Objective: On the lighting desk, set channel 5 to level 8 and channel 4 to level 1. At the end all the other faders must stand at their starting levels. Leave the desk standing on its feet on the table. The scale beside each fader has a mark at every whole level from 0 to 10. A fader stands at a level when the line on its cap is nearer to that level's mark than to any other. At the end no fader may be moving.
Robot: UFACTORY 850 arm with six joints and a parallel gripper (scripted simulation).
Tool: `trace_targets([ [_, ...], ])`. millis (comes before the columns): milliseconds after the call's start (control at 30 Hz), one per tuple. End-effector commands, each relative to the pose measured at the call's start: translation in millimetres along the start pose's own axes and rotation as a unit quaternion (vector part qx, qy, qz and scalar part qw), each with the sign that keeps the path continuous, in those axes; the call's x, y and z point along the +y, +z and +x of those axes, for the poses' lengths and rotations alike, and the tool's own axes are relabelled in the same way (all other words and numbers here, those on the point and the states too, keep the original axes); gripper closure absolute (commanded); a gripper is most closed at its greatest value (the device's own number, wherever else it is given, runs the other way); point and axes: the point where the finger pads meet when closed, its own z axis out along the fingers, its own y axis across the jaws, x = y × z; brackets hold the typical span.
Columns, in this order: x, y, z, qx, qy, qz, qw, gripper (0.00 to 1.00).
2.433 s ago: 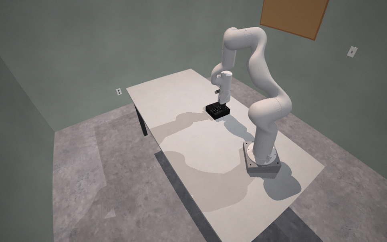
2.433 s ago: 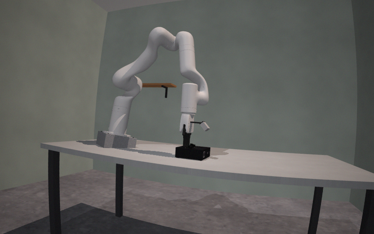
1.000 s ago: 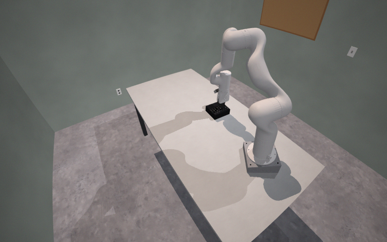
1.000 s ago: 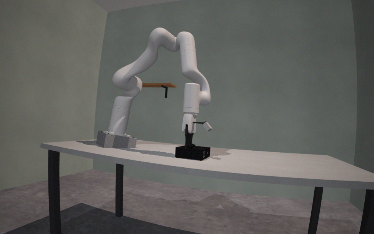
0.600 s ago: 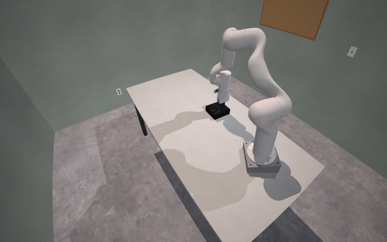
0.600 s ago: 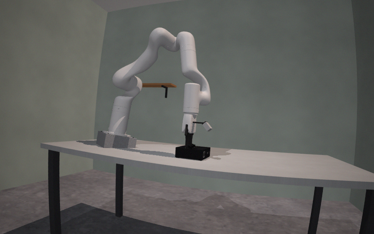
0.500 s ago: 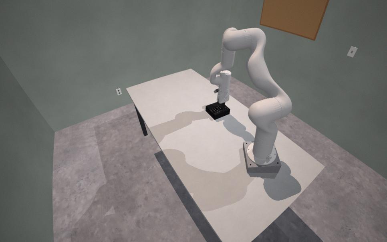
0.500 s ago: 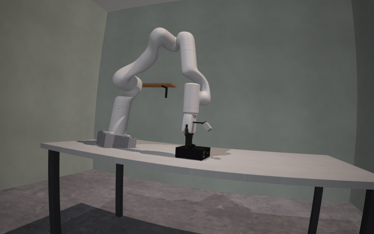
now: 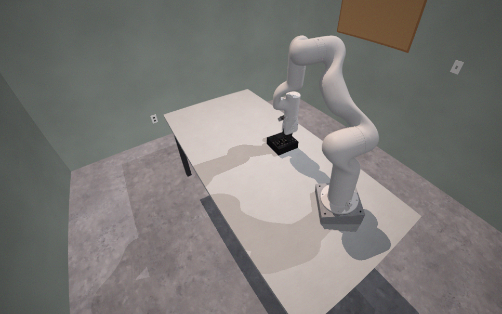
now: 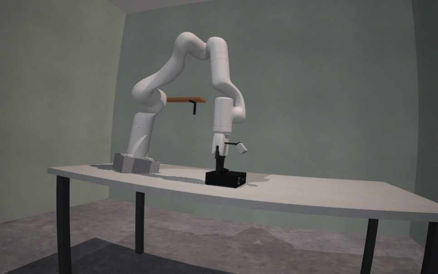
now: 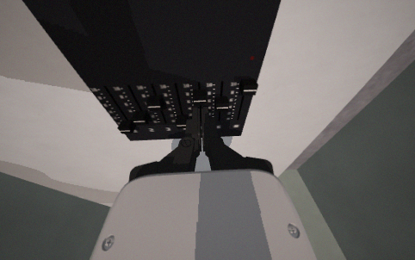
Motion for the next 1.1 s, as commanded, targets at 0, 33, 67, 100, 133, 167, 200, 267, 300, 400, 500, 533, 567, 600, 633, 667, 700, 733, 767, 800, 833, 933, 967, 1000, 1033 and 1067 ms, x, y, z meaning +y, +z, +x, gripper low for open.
trace_targets([
  [0,0,-1,1,0.001,0.000,0.000,1.000,1.00],
  [33,0,-1,1,0.001,0.000,0.000,1.000,1.00],
  [67,0,-2,1,0.001,0.000,0.000,1.000,1.00],
  [100,0,-3,1,0.001,0.000,0.000,1.000,1.00],
  [133,0,-4,1,0.001,0.000,0.000,1.000,1.00],
  [167,0,-6,1,0.001,0.000,0.000,1.000,1.00],
  [200,0,-8,1,0.001,0.000,0.000,1.000,1.00],
  [267,0,-13,1,0.001,0.000,0.000,1.000,1.00],
  [300,0,-16,1,0.001,0.000,0.000,1.000,1.00],
  [400,0,-22,1,0.001,0.000,0.000,1.000,1.00],
  [500,0,-28,1,0.001,0.000,0.000,1.000,1.00],
  [533,0,-31,1,0.001,0.000,0.000,1.000,1.00],
  [567,0,-34,1,0.001,0.000,0.000,1.000,1.00],
  [600,0,-36,1,0.001,0.000,0.000,1.000,1.00],
  [633,0,-38,1,0.001,0.000,0.000,1.000,1.00],
  [667,0,-39,1,0.001,0.000,0.000,1.000,1.00],
  [700,0,-40,1,0.001,0.000,0.000,1.000,1.00],
  [733,0,-40,1,0.001,0.000,0.000,1.000,1.00],
  [767,0,-41,1,0.001,0.000,0.000,1.000,1.00],
  [800,0,-41,1,0.001,0.000,0.000,1.000,1.00],
  [833,0,-41,1,0.001,0.000,0.000,1.000,1.00],
  [933,0,-41,1,0.001,0.000,0.000,1.000,1.00],
  [967,0,-41,1,0.001,0.000,0.000,1.000,1.00],
  [1000,0,-41,1,0.001,0.000,0.000,1.000,1.00],
  [1033,0,-41,1,0.001,0.000,0.000,1.000,1.00],
  [1067,0,-41,1,0.001,0.000,0.000,1.000,1.00],
])
